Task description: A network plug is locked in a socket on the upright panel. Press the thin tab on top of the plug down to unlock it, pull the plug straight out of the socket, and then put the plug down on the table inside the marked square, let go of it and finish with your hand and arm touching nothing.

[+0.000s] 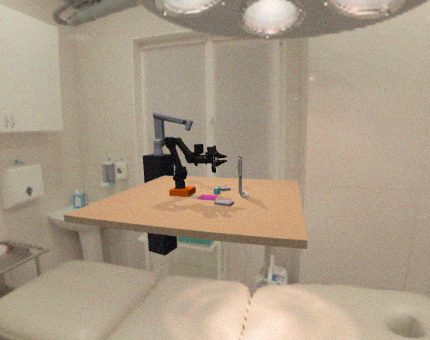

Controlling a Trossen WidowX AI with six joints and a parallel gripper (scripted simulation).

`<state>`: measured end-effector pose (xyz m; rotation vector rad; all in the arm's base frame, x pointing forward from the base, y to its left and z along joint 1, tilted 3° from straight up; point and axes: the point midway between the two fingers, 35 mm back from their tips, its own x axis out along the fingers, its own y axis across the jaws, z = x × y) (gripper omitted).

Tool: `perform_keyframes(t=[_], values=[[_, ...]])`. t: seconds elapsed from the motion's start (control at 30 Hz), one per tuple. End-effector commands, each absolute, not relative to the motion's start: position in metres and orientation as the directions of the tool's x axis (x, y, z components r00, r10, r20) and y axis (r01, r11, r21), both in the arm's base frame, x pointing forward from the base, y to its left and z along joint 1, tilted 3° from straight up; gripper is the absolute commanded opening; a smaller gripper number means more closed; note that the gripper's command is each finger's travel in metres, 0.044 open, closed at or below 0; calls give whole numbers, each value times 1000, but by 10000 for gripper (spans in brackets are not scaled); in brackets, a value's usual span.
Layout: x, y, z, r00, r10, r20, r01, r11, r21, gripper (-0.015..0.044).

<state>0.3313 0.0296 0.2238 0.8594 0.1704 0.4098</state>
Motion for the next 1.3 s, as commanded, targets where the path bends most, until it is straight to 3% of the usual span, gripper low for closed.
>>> perform_keyframes(t=[0.0, 0.57, 0.87, 1.27], values=[[324, 33, 206, 880, 474, 8, -259, 467, 846, 156], [279, 49, 157, 720, 694, 8, -1, -11, 1000, 156], [280, 50, 156, 713, 701, 8, 15, -27, 1000, 156], [328, 79, 157, 713, 701, 14, 10, -30, 1000, 156]])
